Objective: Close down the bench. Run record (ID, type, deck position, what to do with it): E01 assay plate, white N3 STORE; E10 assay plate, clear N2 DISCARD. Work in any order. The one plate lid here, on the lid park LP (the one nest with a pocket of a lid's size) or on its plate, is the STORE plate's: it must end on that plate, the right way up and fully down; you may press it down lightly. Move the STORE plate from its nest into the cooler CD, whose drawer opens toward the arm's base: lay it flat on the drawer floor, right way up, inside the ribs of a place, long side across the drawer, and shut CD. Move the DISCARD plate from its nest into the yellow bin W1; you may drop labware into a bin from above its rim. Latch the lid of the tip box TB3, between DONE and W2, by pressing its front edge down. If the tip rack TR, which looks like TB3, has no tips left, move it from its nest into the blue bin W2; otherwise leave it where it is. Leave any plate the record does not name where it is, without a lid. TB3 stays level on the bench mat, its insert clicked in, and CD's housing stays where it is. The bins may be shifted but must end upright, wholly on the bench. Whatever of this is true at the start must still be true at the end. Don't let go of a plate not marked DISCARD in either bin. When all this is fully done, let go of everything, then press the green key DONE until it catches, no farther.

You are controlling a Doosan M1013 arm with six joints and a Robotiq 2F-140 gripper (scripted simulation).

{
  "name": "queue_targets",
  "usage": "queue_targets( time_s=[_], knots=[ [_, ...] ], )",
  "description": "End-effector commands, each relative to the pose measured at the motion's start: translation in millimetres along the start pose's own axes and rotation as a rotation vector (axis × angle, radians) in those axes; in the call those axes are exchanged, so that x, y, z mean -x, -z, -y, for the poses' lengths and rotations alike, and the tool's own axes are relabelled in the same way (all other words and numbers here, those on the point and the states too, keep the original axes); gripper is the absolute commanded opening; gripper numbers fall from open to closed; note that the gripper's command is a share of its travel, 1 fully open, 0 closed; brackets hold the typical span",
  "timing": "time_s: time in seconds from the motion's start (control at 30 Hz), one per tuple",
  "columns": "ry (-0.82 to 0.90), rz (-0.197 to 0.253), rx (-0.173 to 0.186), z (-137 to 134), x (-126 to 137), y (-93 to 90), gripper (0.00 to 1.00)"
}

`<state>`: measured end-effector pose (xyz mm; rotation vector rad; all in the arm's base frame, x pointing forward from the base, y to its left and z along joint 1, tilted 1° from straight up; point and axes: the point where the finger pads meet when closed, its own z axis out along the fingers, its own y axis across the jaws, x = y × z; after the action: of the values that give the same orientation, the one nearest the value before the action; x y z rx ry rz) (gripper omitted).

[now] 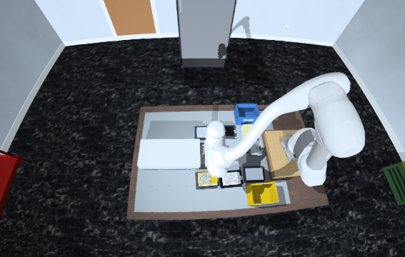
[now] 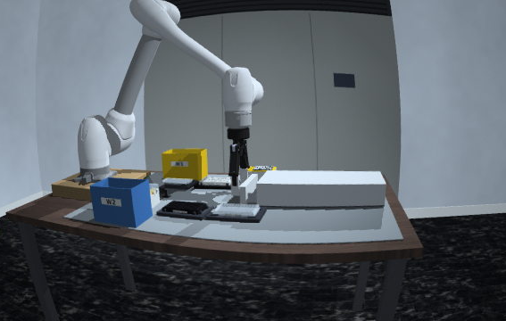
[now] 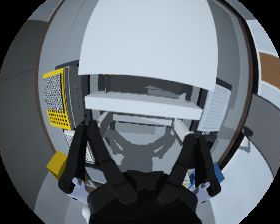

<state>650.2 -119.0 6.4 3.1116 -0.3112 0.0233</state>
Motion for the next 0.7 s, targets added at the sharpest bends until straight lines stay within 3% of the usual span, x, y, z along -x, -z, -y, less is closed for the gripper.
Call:
queue_targets(
  time_s=[0.0, 0.67],
  knots=[
    [0.000, 0.000, 0.000, 0.0, 0.0, 0.1, 0.65],
    [0.000, 0.000, 0.000, 0.0, 0.0, 0.1, 0.57]
  ],
)
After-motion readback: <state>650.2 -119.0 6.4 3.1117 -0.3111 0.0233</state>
